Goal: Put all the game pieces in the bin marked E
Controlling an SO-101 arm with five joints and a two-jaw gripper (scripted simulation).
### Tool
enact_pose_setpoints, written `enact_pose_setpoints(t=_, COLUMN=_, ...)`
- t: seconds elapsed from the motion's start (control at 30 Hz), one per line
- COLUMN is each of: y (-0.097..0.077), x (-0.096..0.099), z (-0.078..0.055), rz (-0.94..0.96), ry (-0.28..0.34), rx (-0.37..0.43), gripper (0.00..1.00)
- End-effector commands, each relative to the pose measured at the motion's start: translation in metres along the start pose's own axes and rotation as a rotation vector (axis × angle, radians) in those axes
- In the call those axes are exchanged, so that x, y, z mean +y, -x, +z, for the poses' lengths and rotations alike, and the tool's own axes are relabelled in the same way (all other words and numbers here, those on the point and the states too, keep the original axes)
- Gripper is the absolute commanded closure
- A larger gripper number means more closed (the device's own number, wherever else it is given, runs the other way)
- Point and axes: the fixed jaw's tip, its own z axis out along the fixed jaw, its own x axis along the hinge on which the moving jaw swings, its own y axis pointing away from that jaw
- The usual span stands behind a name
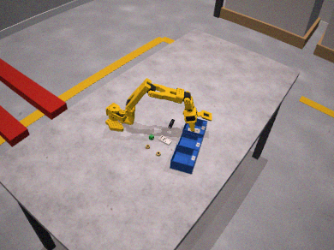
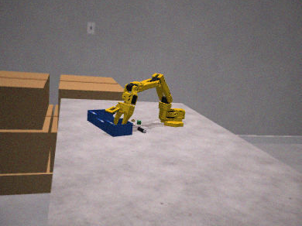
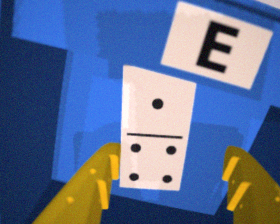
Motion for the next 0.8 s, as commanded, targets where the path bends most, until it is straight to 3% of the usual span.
enact_pose_setpoints(t=0.0, y=0.01, x=0.002, z=-0.012, rz=-0.017, ry=0.004, rx=-0.062, gripper=0.77)
enact_pose_setpoints(t=0.77, y=0.01, x=0.002, z=-0.059, rz=-0.017, ry=0.004, rx=-0.062, gripper=0.77)
